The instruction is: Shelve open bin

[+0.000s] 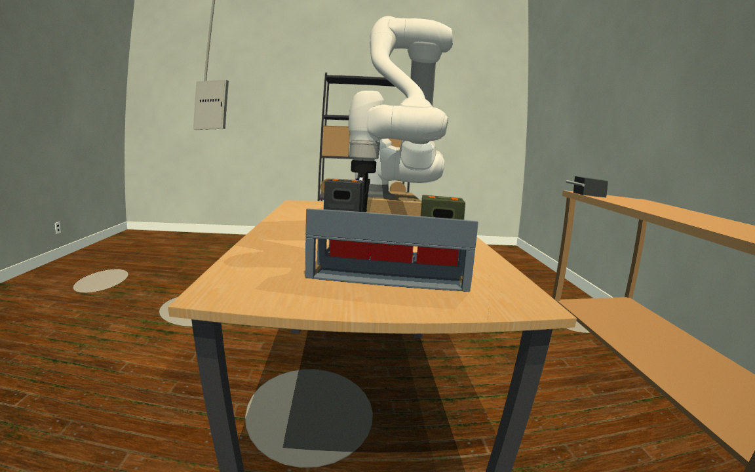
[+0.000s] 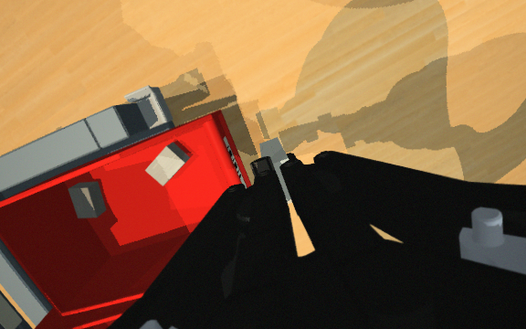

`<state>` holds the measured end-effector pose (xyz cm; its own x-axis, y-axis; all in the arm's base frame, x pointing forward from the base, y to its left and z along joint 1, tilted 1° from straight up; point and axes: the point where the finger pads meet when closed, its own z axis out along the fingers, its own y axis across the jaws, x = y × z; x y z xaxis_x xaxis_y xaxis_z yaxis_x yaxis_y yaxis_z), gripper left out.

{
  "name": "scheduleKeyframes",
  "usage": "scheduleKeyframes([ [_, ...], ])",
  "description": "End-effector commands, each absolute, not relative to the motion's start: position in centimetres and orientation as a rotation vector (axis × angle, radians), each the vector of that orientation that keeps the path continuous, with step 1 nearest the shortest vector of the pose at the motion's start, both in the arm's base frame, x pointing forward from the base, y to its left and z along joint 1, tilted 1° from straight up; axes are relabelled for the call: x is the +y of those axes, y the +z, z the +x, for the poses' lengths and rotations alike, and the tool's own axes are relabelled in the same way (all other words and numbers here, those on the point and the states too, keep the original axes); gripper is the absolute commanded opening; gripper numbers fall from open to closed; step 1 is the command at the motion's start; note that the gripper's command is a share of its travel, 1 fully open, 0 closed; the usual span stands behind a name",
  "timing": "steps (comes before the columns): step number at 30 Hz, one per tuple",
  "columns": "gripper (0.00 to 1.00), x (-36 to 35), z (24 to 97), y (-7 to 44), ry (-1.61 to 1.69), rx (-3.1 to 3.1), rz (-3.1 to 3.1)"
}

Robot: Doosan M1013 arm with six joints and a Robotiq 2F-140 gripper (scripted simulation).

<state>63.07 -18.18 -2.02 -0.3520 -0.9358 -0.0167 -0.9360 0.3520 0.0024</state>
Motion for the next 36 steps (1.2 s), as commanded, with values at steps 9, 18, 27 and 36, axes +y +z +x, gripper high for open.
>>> scheduleKeyframes([
  [9, 0.00, -18.17, 63.08, -2.87, 0.018, 2.573, -1.781],
  [18, 0.00, -18.16, 63.08, -2.95, 0.018, 2.573, -1.781],
  [27, 0.00, -18.16, 63.08, -2.95, 0.018, 2.573, -1.781],
  [36, 0.00, -18.16, 63.08, -2.95, 0.018, 2.573, -1.781],
])
